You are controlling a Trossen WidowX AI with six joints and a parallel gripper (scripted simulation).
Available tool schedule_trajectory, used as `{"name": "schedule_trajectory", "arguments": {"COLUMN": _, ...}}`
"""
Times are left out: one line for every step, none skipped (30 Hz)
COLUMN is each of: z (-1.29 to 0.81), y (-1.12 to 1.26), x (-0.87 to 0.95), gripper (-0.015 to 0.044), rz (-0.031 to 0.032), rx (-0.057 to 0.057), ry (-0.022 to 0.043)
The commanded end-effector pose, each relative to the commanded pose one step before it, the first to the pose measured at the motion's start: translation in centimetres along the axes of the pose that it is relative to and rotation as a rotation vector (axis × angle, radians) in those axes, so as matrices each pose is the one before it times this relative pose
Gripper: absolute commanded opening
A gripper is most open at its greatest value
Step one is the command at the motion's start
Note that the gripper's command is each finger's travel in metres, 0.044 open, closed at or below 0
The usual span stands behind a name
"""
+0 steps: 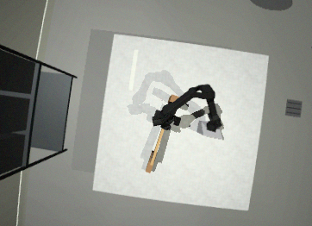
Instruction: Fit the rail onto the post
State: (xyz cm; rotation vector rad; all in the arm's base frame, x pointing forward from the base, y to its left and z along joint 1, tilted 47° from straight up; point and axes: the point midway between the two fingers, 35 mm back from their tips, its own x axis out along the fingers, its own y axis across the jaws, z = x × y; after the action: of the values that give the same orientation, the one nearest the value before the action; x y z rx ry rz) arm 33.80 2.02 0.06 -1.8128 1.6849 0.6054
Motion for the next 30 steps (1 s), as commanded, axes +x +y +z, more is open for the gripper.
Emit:
{"name": "schedule_trajectory", "arguments": {"z": 0.211, "y": -0.162, "x": -0.592, "gripper": 0.0, "rz": -0.00445, "rx": 0.0017, "ry": -0.01319}}
{"name": "schedule_trajectory", "arguments": {"z": 0.0, "y": -0.003, "x": -0.05, "gripper": 0.0, "rz": 0.0, "rx": 0.0, "ry": -0.00002}}
{"name": "schedule_trajectory", "arguments": {"z": 0.0, "y": -0.002, "x": -0.05, "gripper": 0.0, "rz": 0.0, "rx": 0.0, "ry": -0.00002}}
{"name": "schedule_trajectory", "arguments": {"z": 0.0, "y": -0.002, "x": -0.05, "gripper": 0.0, "rz": 0.0, "rx": 0.0, "ry": -0.00002}}
{"name": "schedule_trajectory", "arguments": {"z": 0.0, "y": -0.002, "x": -0.05, "gripper": 0.0, "rz": 0.0, "rx": 0.0, "ry": -0.00002}}
{"name": "schedule_trajectory", "arguments": {"z": 0.0, "y": -0.001, "x": -0.05, "gripper": 0.0, "rz": 0.0, "rx": 0.0, "ry": -0.00002}}
{"name": "schedule_trajectory", "arguments": {"z": 0.0, "y": -0.001, "x": -0.05, "gripper": 0.0, "rz": 0.0, "rx": 0.0, "ry": -0.00002}}
{"name": "schedule_trajectory", "arguments": {"z": 0.0, "y": -0.001, "x": -0.05, "gripper": 0.0, "rz": 0.0, "rx": 0.0, "ry": -0.00002}}
{"name": "schedule_trajectory", "arguments": {"z": 0.0, "y": -0.001, "x": -0.05, "gripper": 0.0, "rz": 0.00001, "rx": 0.0, "ry": -0.00002}}
{"name": "schedule_trajectory", "arguments": {"z": 0.0, "y": 0.0, "x": -0.05, "gripper": 0.0, "rz": 0.00001, "rx": 0.0, "ry": -0.00002}}
{"name": "schedule_trajectory", "arguments": {"z": 0.0, "y": 0.0, "x": -0.05, "gripper": 0.0, "rz": 0.00001, "rx": 0.0, "ry": -0.00002}}
{"name": "schedule_trajectory", "arguments": {"z": 0.0, "y": 0.0, "x": -0.05, "gripper": 0.0, "rz": 0.00001, "rx": 0.0, "ry": -0.00002}}
{"name": "schedule_trajectory", "arguments": {"z": 0.0, "y": 0.001, "x": -0.05, "gripper": 0.0, "rz": 0.00001, "rx": 0.0, "ry": -0.00002}}
{"name": "schedule_trajectory", "arguments": {"z": 0.0, "y": 0.001, "x": -0.05, "gripper": 0.0, "rz": 0.00001, "rx": 0.0, "ry": -0.00002}}
{"name": "schedule_trajectory", "arguments": {"z": 0.0, "y": 0.001, "x": -0.05, "gripper": 0.0, "rz": 0.00001, "rx": 0.0, "ry": -0.00002}}
{"name": "schedule_trajectory", "arguments": {"z": 0.0, "y": 0.001, "x": -0.05, "gripper": 0.0, "rz": 0.00001, "rx": 0.0, "ry": -0.00002}}
{"name": "schedule_trajectory", "arguments": {"z": 0.0, "y": 0.001, "x": -0.05, "gripper": 0.0, "rz": 0.00001, "rx": 0.0, "ry": -0.00002}}
{"name": "schedule_trajectory", "arguments": {"z": 0.0, "y": 0.001, "x": -0.05, "gripper": 0.0, "rz": 0.00001, "rx": 0.0, "ry": -0.00002}}
{"name": "schedule_trajectory", "arguments": {"z": 0.0, "y": 0.001, "x": -0.05, "gripper": 0.0, "rz": 0.00001, "rx": 0.0, "ry": -0.00002}}
{"name": "schedule_trajectory", "arguments": {"z": 0.0, "y": 0.001, "x": -0.05, "gripper": 0.0, "rz": 0.00001, "rx": 0.0, "ry": -0.00002}}
{"name": "schedule_trajectory", "arguments": {"z": 0.0, "y": 0.001, "x": -0.05, "gripper": 0.0, "rz": 0.00001, "rx": 0.0, "ry": -0.00002}}
{"name": "schedule_trajectory", "arguments": {"z": 0.0, "y": 0.001, "x": -0.05, "gripper": 0.0, "rz": 0.00001, "rx": 0.0, "ry": -0.00002}}
{"name": "schedule_trajectory", "arguments": {"z": 0.0, "y": 0.001, "x": -0.05, "gripper": 0.0, "rz": 0.00001, "rx": 0.0, "ry": -0.00002}}
{"name": "schedule_trajectory", "arguments": {"z": 0.0, "y": 0.001, "x": -0.05, "gripper": 0.0, "rz": 0.00001, "rx": 0.0, "ry": -0.00002}}
{"name": "schedule_trajectory", "arguments": {"z": 0.0, "y": 0.001, "x": -0.05, "gripper": 0.0, "rz": 0.00001, "rx": 0.0, "ry": -0.00002}}
{"name": "schedule_trajectory", "arguments": {"z": 0.0, "y": 0.001, "x": -0.05, "gripper": 0.0, "rz": 0.00001, "rx": 0.0, "ry": -0.00002}}
{"name": "schedule_trajectory", "arguments": {"z": 0.0, "y": 0.001, "x": -0.05, "gripper": 0.0, "rz": 0.00001, "rx": 0.0, "ry": -0.00002}}
{"name": "schedule_trajectory", "arguments": {"z": 0.0, "y": 0.001, "x": -0.05, "gripper": 0.0, "rz": 0.00001, "rx": 0.0, "ry": -0.00002}}
{"name": "schedule_trajectory", "arguments": {"z": 0.0, "y": 0.001, "x": -0.05, "gripper": 0.0, "rz": 0.00001, "rx": 0.0, "ry": -0.00002}}
{"name": "schedule_trajectory", "arguments": {"z": 0.0, "y": 0.001, "x": -0.05, "gripper": 0.0, "rz": 0.00001, "rx": 0.0, "ry": -0.00002}}
